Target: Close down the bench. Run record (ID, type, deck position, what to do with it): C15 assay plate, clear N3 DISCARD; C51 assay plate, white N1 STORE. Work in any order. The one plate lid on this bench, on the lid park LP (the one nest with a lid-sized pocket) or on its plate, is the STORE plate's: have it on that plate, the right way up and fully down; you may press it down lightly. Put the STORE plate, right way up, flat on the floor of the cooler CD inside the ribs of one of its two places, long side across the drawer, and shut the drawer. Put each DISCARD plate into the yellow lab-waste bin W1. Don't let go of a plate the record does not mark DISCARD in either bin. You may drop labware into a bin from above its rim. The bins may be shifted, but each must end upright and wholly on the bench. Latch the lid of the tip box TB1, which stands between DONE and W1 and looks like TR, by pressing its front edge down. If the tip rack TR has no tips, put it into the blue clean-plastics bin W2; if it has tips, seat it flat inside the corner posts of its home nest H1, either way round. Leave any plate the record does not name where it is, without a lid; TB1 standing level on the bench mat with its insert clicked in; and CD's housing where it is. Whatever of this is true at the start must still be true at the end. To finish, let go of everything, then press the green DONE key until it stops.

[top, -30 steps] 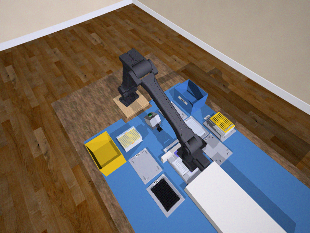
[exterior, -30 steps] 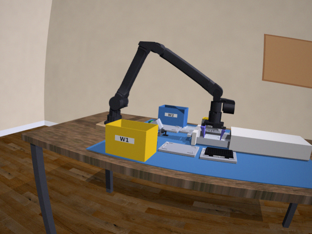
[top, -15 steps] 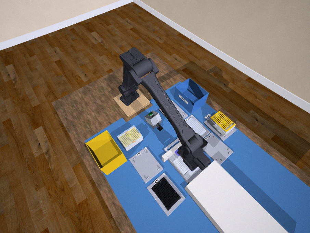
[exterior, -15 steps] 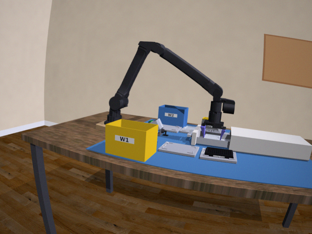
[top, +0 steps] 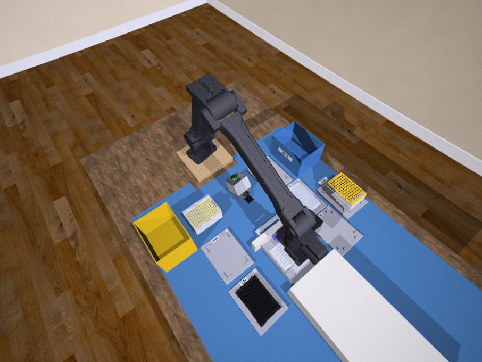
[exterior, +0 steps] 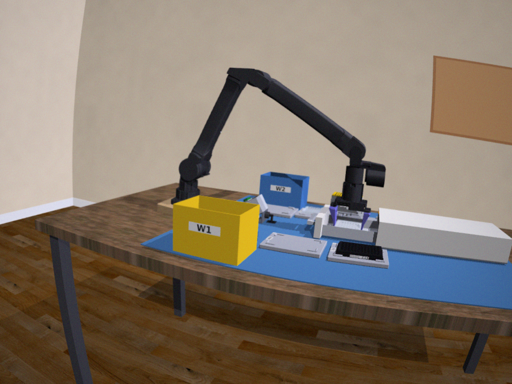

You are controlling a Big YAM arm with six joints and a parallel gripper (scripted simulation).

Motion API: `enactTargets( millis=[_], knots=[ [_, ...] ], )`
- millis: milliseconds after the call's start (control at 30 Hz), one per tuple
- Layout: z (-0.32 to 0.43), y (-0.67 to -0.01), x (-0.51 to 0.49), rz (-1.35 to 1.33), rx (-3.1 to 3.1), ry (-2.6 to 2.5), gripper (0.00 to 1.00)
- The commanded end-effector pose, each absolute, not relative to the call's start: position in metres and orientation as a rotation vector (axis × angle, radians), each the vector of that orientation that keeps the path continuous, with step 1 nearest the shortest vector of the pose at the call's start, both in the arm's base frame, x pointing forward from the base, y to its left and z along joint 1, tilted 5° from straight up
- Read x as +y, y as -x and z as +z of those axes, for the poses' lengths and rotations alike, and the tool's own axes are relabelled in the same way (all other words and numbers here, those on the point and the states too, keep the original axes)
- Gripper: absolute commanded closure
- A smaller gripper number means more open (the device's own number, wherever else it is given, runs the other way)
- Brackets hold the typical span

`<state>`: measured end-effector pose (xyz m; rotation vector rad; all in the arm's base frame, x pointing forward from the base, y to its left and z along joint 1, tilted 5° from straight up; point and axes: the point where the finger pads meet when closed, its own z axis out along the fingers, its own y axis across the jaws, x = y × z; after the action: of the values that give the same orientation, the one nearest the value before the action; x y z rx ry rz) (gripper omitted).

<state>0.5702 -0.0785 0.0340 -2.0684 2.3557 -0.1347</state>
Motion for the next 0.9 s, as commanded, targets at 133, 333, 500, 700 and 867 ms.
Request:
enactTargets(
  millis=[133, 333, 500, 700, 867],
  knots=[
    [0.038, -0.5722, -0.086, -0.149, 2.352, 2.051, 1.0],
    [0.0386, -0.5724, -0.086, -0.151, 2.351, 2.051, 1.0],
    [0.0389, -0.5724, -0.086, -0.151, 2.35, 2.05, 1.0],
    [0.0395, -0.5726, -0.086, -0.153, 2.35, 2.049, 1.0],
    [0.04, -0.5727, -0.086, -0.154, 2.349, 2.049, 1.0]
  ],
)
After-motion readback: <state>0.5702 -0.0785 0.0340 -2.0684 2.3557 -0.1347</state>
